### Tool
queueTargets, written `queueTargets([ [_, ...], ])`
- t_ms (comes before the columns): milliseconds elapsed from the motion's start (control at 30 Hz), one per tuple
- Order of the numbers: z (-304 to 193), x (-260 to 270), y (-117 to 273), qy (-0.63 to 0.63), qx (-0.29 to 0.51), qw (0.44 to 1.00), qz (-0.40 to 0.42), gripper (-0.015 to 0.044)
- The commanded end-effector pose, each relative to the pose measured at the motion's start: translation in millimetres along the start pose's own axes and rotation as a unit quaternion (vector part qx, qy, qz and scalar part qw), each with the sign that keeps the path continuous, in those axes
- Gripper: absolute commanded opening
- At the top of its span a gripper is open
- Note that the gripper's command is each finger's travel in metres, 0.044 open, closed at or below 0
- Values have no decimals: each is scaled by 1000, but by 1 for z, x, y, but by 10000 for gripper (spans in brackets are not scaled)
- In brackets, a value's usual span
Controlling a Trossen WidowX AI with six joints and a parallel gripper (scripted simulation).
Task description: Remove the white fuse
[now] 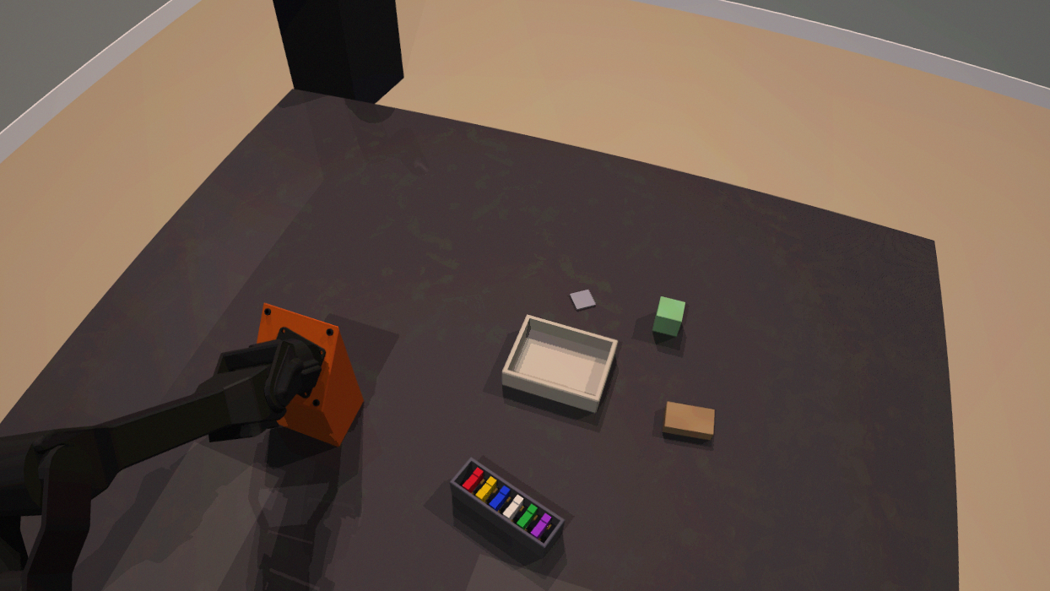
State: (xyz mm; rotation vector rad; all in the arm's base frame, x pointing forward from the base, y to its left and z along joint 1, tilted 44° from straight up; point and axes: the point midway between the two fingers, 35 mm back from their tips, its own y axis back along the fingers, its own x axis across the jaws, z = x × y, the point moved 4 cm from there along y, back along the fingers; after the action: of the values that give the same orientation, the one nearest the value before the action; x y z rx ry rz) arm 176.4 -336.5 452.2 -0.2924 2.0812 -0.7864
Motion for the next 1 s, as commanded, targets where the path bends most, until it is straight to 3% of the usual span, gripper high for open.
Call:
queueTargets([
  [0, 1, 0, 0, -1, -2, 1000, 0, 26],
  [67, 10, -2, 4, -10, -19, 1000, 4, 72],
  [267, 78, -12, 42, -59, -154, 986, 40, 72],
  [600, 162, -28, 133, -95, -343, 928, 112, 72],
  [967, 207, -41, 256, -96, -500, 838, 195, 72],
])
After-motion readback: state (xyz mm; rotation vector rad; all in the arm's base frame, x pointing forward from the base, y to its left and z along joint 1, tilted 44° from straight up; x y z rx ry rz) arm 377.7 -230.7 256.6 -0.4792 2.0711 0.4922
